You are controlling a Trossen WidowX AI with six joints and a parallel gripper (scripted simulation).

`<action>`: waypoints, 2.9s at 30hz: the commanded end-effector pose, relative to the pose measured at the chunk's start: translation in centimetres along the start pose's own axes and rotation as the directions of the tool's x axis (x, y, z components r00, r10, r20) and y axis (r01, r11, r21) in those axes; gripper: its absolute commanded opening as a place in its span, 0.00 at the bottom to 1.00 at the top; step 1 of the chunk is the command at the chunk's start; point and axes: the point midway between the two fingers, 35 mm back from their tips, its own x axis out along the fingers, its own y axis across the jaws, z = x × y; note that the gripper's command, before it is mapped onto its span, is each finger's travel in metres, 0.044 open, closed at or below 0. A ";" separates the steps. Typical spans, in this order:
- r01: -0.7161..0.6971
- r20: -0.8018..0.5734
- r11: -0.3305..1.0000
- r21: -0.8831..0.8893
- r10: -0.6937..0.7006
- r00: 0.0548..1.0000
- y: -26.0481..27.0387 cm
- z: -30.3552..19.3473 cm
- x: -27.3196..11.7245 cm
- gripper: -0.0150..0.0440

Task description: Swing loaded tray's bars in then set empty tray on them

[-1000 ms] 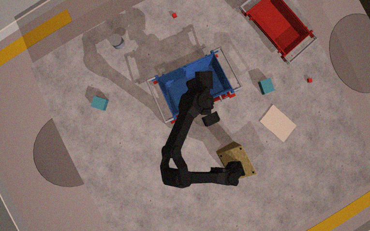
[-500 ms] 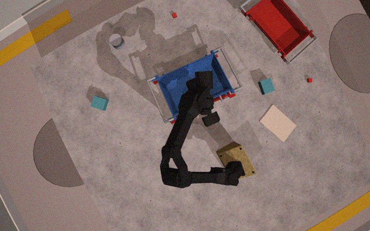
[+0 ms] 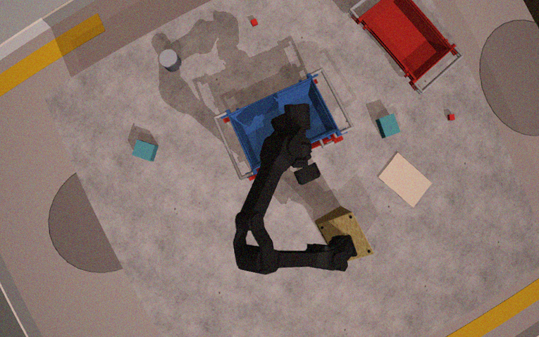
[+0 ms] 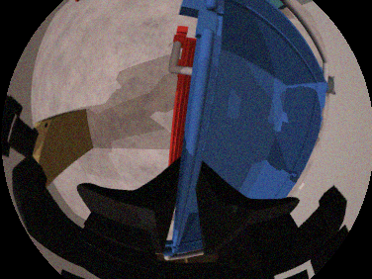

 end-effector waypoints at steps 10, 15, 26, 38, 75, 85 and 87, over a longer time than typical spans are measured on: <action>-0.035 0.001 0.999 0.011 0.035 0.999 0.7 0.2 0.8 0.25; -0.035 0.001 0.999 0.011 0.035 0.999 0.7 0.2 0.8 0.25; -0.010 0.000 1.000 0.003 0.010 1.000 0.3 0.0 0.4 0.25; -0.035 0.001 0.999 0.011 0.035 0.999 1.0 0.2 1.6 0.25; -0.035 0.001 0.999 0.011 0.035 0.999 1.0 0.2 1.6 0.25; -0.035 0.001 0.999 0.011 0.035 0.999 1.0 0.2 1.6 0.25; -0.035 0.001 0.999 0.011 0.035 0.999 1.0 0.2 1.6 0.25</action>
